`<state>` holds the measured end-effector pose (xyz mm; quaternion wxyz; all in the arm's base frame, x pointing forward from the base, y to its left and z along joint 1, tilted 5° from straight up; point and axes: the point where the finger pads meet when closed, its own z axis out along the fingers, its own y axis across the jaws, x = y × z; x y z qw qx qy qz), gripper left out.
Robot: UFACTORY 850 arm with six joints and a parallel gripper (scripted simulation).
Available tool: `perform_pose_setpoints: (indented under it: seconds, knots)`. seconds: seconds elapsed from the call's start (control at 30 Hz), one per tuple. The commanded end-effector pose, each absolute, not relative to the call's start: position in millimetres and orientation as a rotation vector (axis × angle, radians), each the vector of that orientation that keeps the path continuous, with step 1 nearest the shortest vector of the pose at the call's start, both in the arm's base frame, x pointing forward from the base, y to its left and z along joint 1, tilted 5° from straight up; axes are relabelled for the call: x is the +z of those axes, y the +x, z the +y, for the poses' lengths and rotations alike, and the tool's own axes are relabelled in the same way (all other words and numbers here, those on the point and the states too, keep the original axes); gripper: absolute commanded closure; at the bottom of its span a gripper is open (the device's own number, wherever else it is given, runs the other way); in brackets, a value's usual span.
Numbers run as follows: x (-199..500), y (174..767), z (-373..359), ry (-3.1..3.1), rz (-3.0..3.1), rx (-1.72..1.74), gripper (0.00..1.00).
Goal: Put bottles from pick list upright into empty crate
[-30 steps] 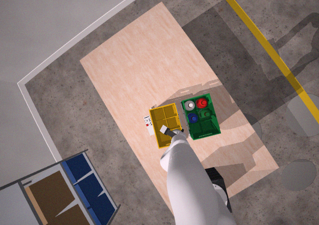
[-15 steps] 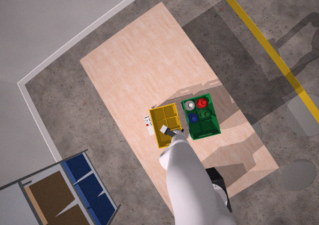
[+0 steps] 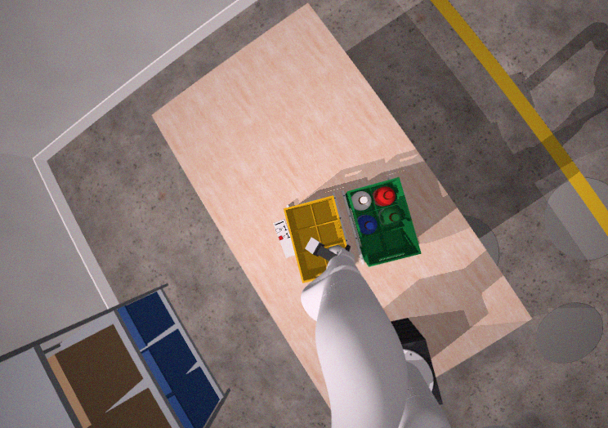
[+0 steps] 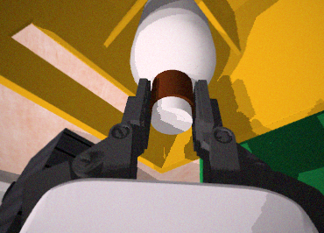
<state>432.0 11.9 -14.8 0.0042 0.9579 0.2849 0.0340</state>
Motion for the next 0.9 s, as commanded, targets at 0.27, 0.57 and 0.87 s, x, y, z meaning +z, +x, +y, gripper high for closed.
perform_pose_setpoints:
  seconds: [0.27, 0.57, 0.87]
  knots:
    - [-19.8, 433.1, 12.0, 2.971, 0.883, 0.110, 1.00]
    - [-21.8, 433.3, 12.0, 2.971, 0.883, 0.110, 1.00]
    - [-21.8, 433.2, 11.9, 2.971, 0.883, 0.110, 1.00]
